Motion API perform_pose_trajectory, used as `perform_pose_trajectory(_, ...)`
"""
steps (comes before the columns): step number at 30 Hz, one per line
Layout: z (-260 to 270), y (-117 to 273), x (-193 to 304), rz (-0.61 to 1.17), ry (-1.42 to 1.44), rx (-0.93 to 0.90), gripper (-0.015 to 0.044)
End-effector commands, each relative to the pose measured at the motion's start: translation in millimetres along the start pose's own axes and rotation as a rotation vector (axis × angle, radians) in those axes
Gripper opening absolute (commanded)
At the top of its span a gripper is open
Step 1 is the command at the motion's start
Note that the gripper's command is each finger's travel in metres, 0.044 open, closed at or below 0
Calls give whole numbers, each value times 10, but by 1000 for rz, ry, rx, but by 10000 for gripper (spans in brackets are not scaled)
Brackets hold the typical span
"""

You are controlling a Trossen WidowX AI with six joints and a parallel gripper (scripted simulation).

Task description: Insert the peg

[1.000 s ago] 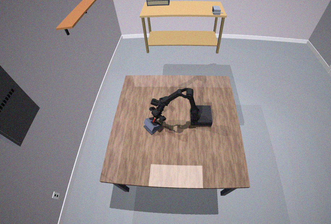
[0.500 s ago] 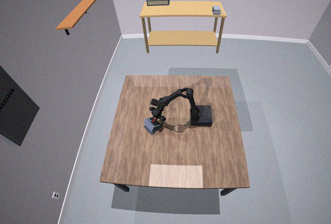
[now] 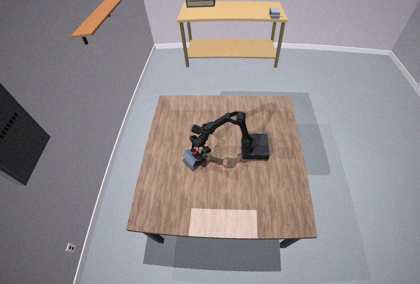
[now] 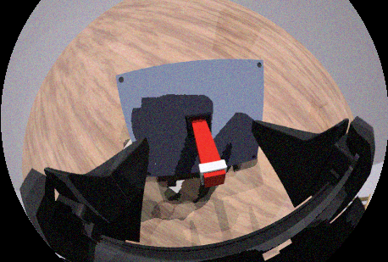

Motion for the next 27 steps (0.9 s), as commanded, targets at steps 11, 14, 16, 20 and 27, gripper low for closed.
perform_pose_trajectory(11,-30,285,-25,0,3,3,440)
perform_pose_trajectory(14,-36,350,-25,1,2,3,440)
perform_pose_trajectory(16,-40,394,-24,2,1,3,440)
perform_pose_trajectory(20,-47,483,-22,4,0,2,440)
perform_pose_trajectory(27,-56,641,-15,7,-3,2,440)
Point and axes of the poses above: the point midway between the two fingers, 35 mm back from their tips, its own y axis back along the fingers, its own z axis across the jaws, x = y × z, the point moved 1 cm from there along y, back along the fingers, and after that the axes turned 11 degrees about -y, right-handed, at the moved point
